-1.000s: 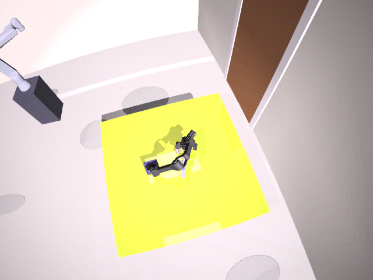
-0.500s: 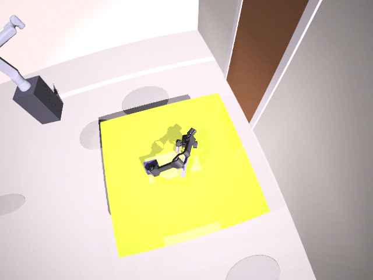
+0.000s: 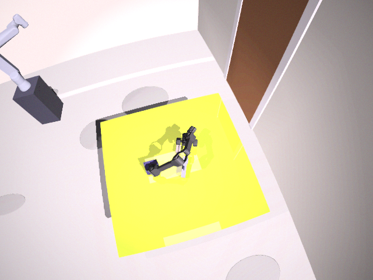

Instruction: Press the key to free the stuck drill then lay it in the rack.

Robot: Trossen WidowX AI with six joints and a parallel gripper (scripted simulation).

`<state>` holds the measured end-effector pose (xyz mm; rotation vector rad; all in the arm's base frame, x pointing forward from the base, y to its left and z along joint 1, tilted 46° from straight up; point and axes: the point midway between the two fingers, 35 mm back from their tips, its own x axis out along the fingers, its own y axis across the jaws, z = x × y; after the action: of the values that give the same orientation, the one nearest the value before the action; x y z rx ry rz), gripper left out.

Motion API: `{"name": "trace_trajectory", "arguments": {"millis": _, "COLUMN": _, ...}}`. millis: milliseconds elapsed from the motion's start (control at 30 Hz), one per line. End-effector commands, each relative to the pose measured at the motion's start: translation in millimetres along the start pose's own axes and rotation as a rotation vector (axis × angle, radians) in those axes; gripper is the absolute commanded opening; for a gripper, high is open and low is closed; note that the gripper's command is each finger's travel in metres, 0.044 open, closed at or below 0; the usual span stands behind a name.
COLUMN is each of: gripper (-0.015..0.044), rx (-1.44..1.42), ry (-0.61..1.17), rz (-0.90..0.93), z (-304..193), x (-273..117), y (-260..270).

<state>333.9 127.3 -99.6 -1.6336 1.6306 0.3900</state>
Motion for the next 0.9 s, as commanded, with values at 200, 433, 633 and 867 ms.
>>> {"name": "trace_trajectory", "arguments": {"millis": 200, "gripper": 0.0, "rx": 0.001, "ry": 0.001, "rz": 0.006, "z": -0.7, "x": -6.6, "y": 0.9}}
{"name": "trace_trajectory", "arguments": {"millis": 433, "gripper": 0.0, "rx": 0.001, "ry": 0.0, "rz": 0.007, "z": -1.1, "x": -11.7, "y": 1.1}}
{"name": "trace_trajectory", "arguments": {"millis": 633, "gripper": 0.0, "rx": 0.001, "ry": 0.0, "rz": 0.007, "z": -1.5, "x": -15.9, "y": 1.4}}
{"name": "trace_trajectory", "arguments": {"millis": 867, "gripper": 0.0, "rx": 0.001, "ry": 0.0, "rz": 0.007, "z": -1.8, "x": -20.8, "y": 1.6}}
